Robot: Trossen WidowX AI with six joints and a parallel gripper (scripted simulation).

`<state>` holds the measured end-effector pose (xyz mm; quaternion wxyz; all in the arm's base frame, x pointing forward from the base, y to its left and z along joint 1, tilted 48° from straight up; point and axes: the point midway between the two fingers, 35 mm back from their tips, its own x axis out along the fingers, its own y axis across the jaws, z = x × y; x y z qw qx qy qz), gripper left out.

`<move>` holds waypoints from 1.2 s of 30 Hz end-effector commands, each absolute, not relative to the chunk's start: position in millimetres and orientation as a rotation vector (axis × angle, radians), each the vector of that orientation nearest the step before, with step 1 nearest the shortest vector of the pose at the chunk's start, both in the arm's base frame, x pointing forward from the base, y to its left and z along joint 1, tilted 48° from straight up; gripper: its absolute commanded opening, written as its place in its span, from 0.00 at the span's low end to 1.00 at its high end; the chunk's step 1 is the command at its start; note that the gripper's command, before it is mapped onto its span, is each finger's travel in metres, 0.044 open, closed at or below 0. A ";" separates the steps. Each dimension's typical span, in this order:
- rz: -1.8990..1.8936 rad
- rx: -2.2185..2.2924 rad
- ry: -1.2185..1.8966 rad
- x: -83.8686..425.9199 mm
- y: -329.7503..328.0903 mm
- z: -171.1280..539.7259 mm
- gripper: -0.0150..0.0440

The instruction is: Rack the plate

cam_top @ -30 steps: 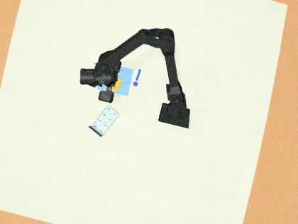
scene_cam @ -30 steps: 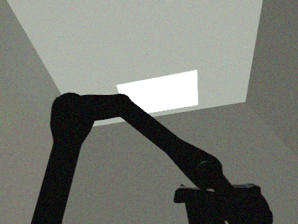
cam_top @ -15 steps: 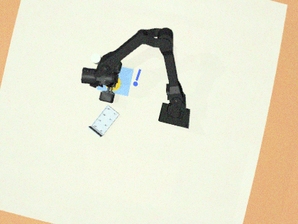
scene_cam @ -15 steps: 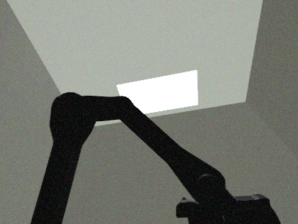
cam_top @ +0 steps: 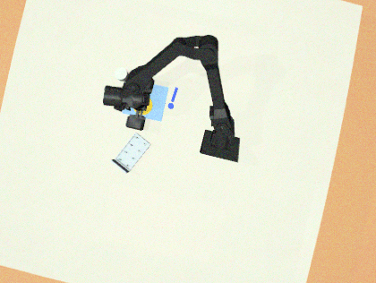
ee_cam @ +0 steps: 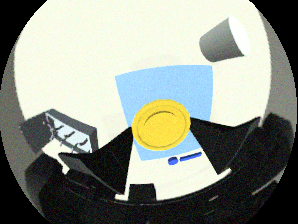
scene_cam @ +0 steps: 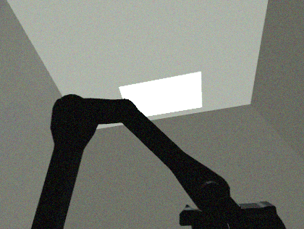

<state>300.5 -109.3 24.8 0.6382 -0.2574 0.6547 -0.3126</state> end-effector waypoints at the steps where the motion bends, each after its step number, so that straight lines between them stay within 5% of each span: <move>1: -0.715 -0.593 1.494 300.5 -109.8 25.0 0.85; 4: -0.715 -0.593 1.494 300.5 -109.8 25.0 0.82; 17: -0.691 -0.587 1.489 315.4 -69.1 56.0 0.25; 36: -0.679 -0.594 1.484 324.7 -5.0 110.9 0.25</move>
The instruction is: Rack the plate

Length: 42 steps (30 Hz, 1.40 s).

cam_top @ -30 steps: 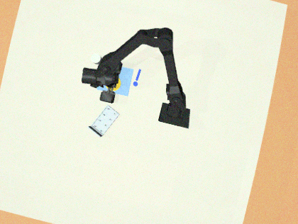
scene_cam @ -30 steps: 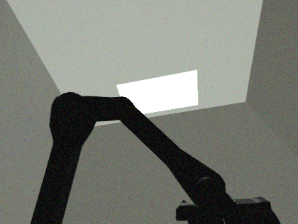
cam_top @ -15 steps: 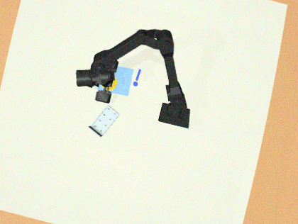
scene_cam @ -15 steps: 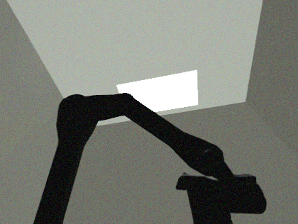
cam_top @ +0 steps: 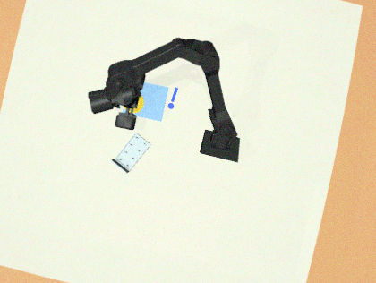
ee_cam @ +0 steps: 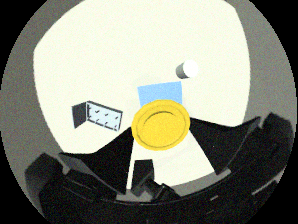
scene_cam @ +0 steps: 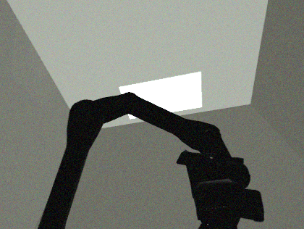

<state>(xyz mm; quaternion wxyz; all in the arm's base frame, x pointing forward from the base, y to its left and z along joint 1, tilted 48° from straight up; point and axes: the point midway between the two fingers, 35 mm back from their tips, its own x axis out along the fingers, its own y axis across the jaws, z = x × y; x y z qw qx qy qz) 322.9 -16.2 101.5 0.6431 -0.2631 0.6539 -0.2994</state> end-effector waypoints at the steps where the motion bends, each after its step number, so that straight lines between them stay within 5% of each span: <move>1: -0.679 -0.595 1.483 324.9 -2.2 113.5 0.25; 13: -0.686 -0.599 1.477 324.5 22.1 134.8 0.25; 27: -0.989 -0.259 1.296 268.9 79.0 77.7 0.25; 42: -0.948 -0.259 1.376 264.7 71.4 65.5 0.25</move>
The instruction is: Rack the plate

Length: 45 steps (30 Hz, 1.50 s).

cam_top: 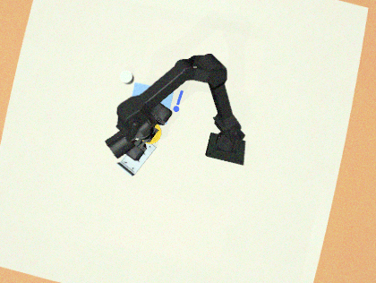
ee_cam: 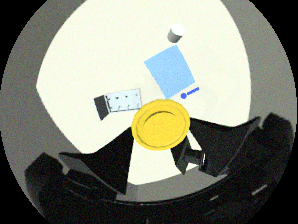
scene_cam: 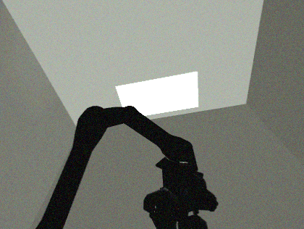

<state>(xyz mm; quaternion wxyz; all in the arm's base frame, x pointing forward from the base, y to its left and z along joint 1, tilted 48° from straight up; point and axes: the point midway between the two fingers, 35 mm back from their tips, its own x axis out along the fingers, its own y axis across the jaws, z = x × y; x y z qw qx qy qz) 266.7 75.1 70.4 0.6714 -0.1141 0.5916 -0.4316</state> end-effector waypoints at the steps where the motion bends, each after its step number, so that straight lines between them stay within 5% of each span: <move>1: -0.934 -0.259 1.398 264.2 69.7 63.1 0.25; 24: -0.412 -0.189 1.786 255.1 40.9 11.1 0.25; 45: 0.195 -0.141 1.753 256.1 24.1 -20.4 0.25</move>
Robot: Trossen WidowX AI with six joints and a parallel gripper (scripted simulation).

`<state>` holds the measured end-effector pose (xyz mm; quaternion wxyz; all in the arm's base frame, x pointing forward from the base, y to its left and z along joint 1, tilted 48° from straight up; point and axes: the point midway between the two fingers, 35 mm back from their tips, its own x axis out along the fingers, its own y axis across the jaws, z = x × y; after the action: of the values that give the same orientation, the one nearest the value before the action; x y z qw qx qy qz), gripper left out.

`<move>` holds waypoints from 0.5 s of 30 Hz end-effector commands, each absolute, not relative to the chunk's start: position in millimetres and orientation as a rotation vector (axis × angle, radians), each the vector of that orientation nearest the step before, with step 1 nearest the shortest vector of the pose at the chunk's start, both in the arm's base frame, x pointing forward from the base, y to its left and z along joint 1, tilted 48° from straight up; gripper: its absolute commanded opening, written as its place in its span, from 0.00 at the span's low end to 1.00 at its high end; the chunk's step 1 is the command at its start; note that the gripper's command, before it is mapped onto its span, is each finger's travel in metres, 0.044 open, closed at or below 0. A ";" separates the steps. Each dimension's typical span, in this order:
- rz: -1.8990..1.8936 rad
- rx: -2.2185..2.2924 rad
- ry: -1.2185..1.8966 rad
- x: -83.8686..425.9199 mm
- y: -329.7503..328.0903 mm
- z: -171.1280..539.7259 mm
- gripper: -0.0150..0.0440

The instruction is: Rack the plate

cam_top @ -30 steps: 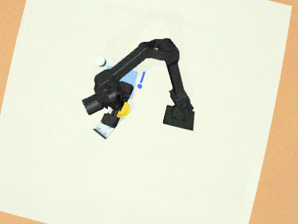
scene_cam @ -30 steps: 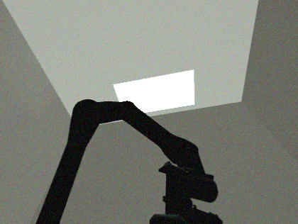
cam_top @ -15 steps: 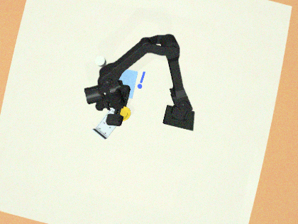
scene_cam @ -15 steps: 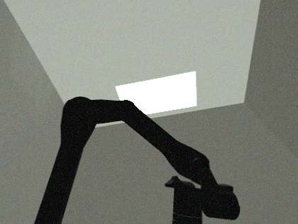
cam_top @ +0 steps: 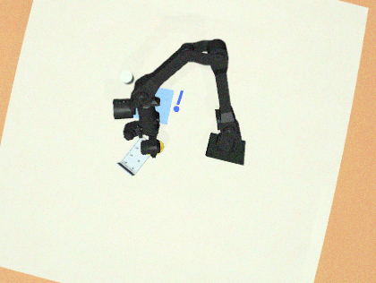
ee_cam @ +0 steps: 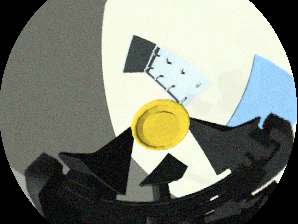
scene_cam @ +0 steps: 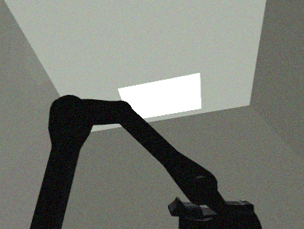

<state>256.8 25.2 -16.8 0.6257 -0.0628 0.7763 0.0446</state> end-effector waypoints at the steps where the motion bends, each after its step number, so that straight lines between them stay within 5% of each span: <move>1: 0.223 -0.142 1.742 256.4 23.3 -21.4 0.25; 15: 0.568 -0.194 1.515 260.7 11.9 -31.4 0.25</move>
<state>261.0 13.1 -30.0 0.6747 -0.0796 0.7002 0.2196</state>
